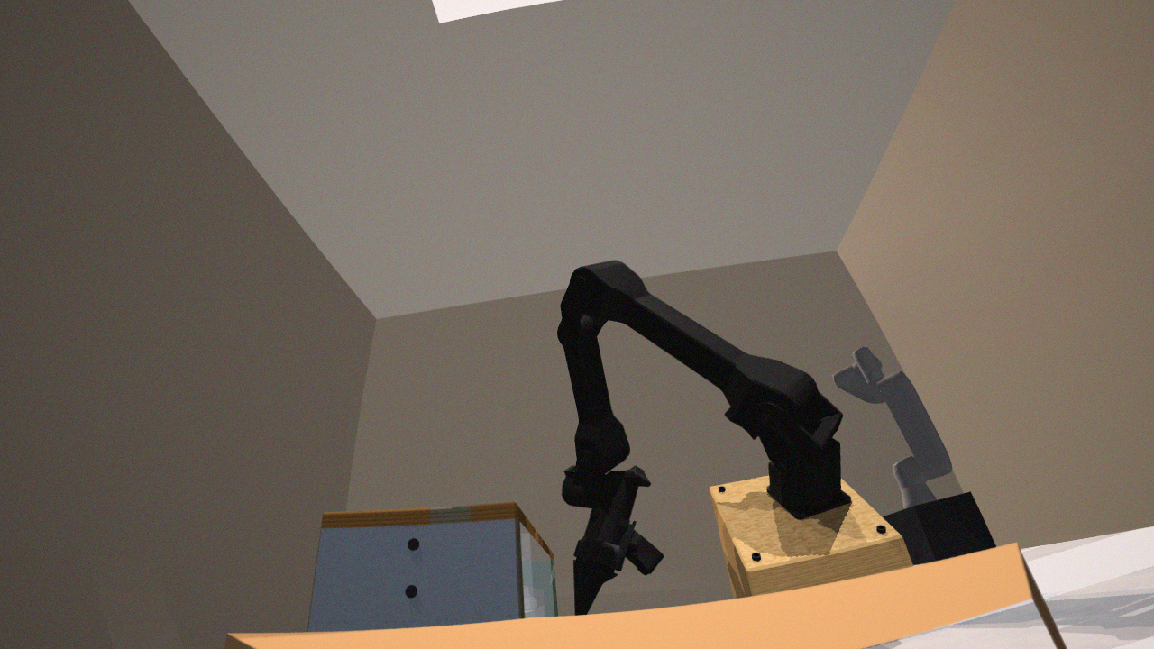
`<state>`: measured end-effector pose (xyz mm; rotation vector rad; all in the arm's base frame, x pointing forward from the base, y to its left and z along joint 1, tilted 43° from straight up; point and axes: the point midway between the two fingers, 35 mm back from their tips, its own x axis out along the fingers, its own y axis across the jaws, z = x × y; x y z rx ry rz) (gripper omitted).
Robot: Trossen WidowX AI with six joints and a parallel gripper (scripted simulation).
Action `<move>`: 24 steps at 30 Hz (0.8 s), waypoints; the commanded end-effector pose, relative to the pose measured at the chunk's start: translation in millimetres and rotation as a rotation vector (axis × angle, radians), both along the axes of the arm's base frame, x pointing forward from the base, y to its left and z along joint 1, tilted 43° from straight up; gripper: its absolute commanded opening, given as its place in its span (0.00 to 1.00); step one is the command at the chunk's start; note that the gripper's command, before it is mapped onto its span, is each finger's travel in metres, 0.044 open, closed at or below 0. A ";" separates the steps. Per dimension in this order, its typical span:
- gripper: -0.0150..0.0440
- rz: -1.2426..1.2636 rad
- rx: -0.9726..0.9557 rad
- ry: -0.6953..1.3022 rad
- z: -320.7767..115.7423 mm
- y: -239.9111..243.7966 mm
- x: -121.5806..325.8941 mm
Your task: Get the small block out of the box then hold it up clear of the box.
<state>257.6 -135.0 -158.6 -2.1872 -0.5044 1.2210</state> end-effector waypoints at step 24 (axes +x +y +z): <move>0.36 -0.001 0.014 0.004 -18.3 20.4 0.1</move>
